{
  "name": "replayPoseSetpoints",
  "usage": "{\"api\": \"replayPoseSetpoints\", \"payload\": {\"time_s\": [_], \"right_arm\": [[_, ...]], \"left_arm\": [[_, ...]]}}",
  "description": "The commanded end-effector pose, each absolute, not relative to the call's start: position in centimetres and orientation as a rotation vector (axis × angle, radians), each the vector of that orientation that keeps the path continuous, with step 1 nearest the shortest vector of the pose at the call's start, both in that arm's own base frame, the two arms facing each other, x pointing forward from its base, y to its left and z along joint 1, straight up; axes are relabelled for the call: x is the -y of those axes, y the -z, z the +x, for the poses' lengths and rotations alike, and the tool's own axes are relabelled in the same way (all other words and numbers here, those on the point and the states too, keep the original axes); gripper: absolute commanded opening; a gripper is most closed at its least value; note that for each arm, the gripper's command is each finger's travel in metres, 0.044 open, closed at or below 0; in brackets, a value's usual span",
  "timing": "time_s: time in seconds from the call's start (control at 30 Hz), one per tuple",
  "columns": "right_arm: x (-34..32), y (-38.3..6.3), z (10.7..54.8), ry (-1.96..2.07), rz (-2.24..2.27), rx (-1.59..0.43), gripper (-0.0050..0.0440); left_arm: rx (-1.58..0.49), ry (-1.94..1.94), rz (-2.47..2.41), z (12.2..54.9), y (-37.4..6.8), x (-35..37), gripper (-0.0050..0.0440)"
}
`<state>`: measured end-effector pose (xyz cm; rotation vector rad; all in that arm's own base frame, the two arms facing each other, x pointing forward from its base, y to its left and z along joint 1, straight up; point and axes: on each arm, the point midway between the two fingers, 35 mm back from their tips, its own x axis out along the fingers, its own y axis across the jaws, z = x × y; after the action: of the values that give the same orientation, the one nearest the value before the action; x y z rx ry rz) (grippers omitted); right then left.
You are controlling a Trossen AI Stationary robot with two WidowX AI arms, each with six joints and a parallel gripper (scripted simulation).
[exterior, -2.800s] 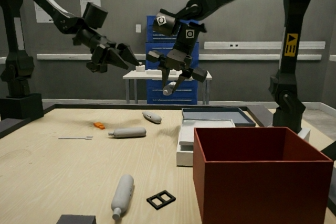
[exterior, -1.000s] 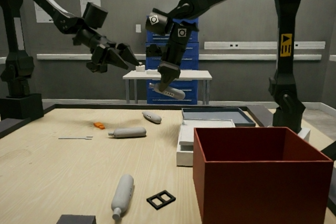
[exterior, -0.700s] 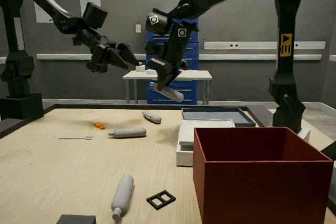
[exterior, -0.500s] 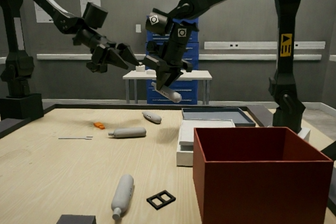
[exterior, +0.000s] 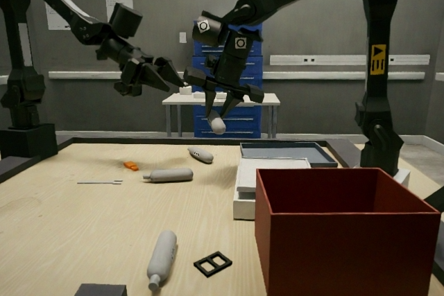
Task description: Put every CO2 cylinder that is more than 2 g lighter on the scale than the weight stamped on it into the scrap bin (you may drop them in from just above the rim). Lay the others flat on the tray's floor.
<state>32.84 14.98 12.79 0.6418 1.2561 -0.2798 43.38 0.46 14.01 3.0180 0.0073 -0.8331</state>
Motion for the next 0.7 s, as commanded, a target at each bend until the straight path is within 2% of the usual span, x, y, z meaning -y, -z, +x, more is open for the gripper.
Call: {"api": "replayPoseSetpoints", "payload": {"time_s": [0.0, 0.27, 0.67], "right_arm": [[-14.95, -13.62, 32.86, 0.362, 0.781, -1.224, -0.0050], [-14.97, -13.54, 32.79, 0.577, 1.068, -1.183, -0.0050], [-14.99, -13.57, 32.81, 0.605, 1.106, -1.175, -0.0050]], "left_arm": [[-0.006, 0.796, 3.032, 43.61, -15.00, -0.51, 0.0440], [-0.006, 0.796, 3.032, 43.61, -15.00, -0.51, 0.0440], [-0.006, 0.796, 3.032, 43.61, -15.00, -0.51, 0.0440]]}}
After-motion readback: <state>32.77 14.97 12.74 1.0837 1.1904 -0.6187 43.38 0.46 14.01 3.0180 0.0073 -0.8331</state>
